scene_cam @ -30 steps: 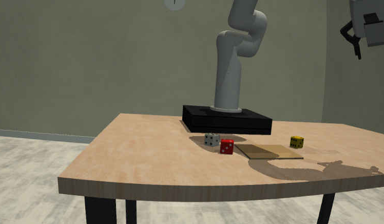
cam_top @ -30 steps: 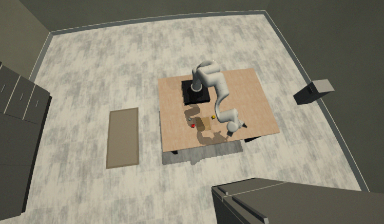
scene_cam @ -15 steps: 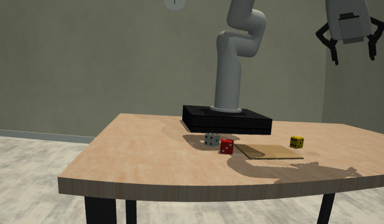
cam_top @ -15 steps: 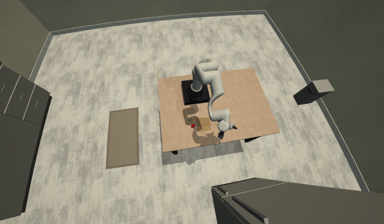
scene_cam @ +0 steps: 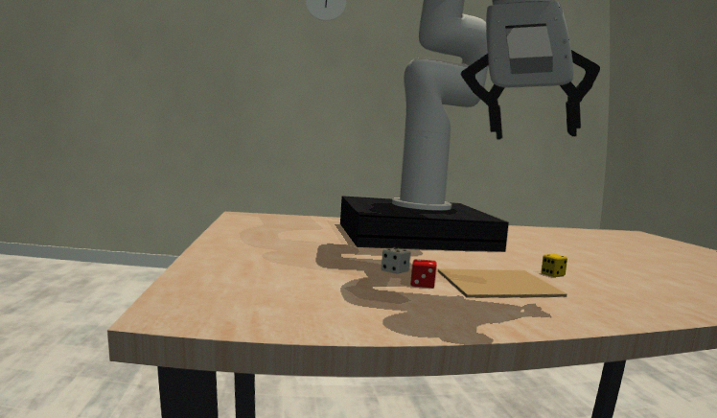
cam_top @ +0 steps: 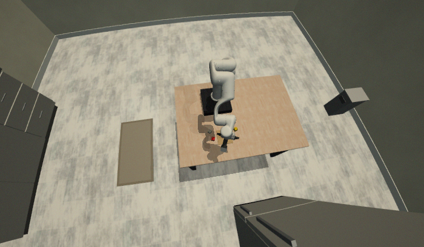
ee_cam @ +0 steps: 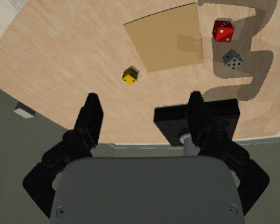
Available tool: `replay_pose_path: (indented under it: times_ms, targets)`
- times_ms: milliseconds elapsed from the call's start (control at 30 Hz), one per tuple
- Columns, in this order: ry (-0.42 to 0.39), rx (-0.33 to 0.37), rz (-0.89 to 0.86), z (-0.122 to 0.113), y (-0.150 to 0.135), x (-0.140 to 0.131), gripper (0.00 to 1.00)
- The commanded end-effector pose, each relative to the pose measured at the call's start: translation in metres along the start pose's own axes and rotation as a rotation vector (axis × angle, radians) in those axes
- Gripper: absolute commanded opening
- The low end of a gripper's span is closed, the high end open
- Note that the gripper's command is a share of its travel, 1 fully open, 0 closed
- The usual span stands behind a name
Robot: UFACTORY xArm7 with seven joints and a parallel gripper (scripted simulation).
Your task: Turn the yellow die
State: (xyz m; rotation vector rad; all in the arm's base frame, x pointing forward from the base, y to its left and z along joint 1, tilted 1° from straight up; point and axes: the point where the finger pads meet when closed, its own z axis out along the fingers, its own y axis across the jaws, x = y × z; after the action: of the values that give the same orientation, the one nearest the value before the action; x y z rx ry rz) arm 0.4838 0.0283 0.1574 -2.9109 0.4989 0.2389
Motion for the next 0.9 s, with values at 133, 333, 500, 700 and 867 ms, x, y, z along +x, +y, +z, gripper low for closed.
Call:
replay_pose_path:
  times_ms: [133, 333, 500, 700, 867]
  targets:
    - [0.118, -0.062, -0.137, 0.007, 0.077, -0.003, 1.00]
    - [0.161, -0.137, -0.292, 0.021, 0.138, -0.022, 1.00]
    - [0.179, -0.174, -0.390, 0.032, 0.167, -0.037, 1.00]
    - [0.180, -0.176, -0.395, 0.032, 0.168, -0.038, 1.00]
    - [0.180, -0.176, -0.395, 0.032, 0.168, -0.038, 1.00]
